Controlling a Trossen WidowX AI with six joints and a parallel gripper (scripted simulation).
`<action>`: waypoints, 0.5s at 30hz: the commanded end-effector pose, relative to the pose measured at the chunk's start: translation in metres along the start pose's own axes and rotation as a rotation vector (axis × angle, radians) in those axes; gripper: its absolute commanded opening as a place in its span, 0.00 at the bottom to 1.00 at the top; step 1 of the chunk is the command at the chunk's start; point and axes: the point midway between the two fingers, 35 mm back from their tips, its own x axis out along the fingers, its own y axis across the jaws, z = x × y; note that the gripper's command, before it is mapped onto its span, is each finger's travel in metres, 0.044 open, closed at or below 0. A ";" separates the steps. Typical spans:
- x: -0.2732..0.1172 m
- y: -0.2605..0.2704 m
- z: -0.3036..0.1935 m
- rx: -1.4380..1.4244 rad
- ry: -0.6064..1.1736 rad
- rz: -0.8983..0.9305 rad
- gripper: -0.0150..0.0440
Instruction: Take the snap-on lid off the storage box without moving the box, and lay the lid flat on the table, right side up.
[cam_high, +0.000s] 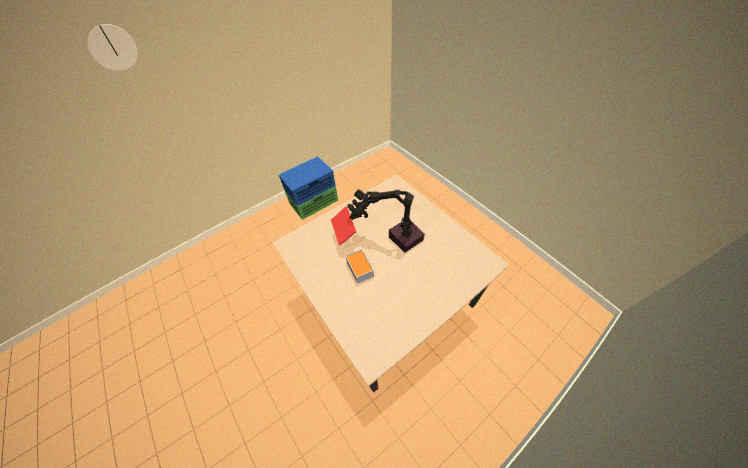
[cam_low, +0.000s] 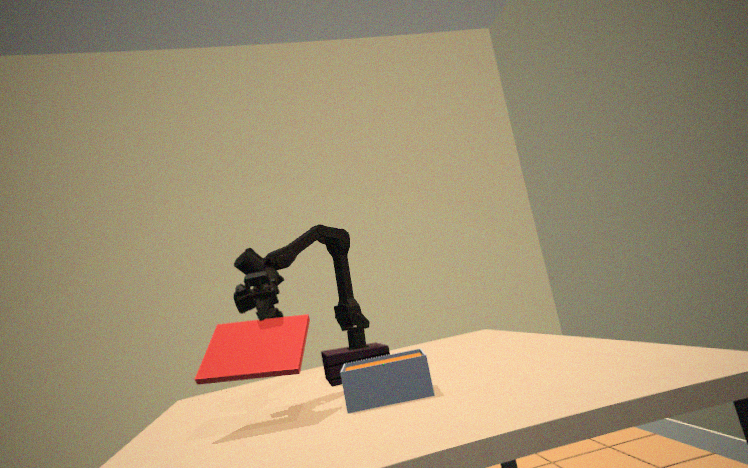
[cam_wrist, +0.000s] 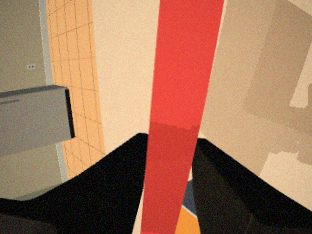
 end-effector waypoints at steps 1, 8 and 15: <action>0.002 -0.002 -0.002 -0.008 0.006 0.008 0.25; 0.007 -0.009 -0.002 -0.008 0.006 0.008 0.25; 0.011 -0.013 -0.002 -0.008 0.006 0.008 0.25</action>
